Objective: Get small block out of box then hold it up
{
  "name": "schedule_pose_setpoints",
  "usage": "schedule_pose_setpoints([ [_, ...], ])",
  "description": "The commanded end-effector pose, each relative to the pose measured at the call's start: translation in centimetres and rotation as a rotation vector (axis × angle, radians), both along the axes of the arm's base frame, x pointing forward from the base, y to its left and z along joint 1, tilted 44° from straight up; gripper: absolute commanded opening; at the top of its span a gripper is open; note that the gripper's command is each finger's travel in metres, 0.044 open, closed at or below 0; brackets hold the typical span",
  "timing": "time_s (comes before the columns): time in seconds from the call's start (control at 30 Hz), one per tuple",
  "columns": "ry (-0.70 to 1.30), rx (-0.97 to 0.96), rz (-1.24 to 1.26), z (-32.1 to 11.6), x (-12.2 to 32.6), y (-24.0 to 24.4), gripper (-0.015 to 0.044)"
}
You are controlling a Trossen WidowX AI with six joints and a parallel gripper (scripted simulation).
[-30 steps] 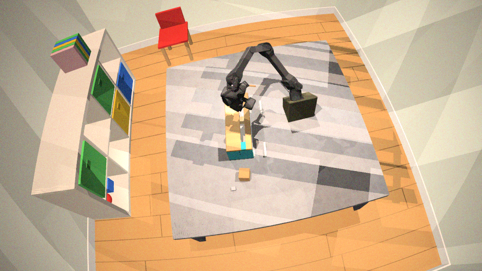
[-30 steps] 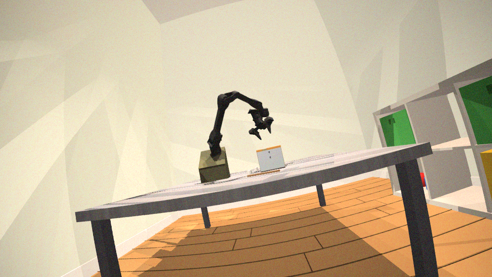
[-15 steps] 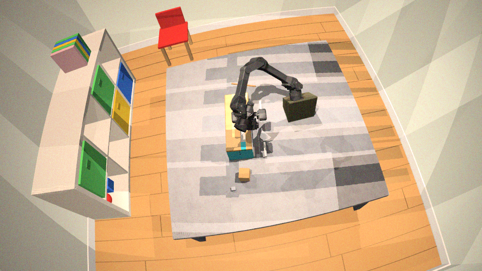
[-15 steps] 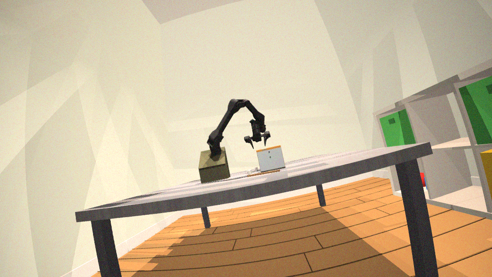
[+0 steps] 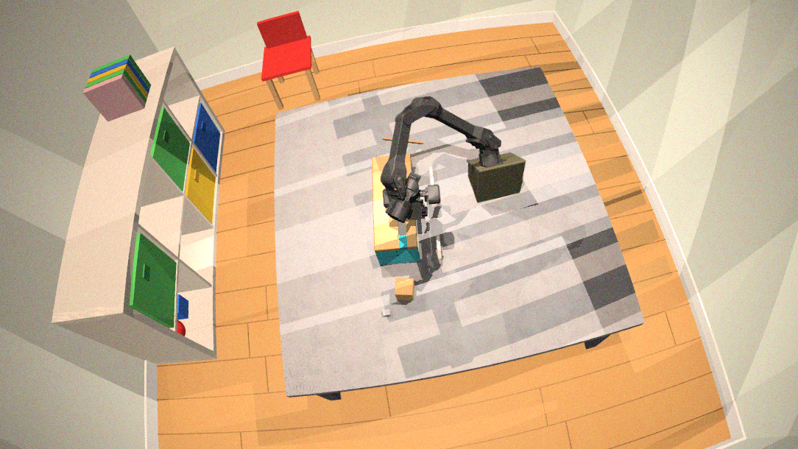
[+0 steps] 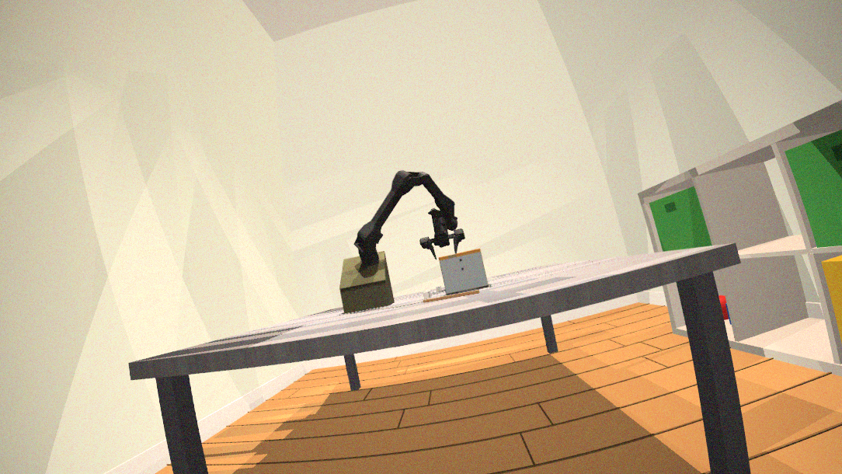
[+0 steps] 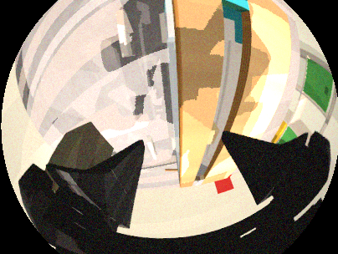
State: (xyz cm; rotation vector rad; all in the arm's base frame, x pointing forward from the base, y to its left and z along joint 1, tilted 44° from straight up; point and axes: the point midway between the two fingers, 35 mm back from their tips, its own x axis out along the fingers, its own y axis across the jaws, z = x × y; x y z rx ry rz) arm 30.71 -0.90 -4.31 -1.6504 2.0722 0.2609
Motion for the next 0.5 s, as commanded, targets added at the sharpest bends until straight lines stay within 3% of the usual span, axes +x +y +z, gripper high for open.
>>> schedule_pose_setpoints([
  [0.0,0.015,-0.005,-0.001,-0.6,-0.4,-0.7,0.0400],
  [0.47,0.015,-0.007,-0.001,-2.1,-0.7,-2.5,0.0400],
])
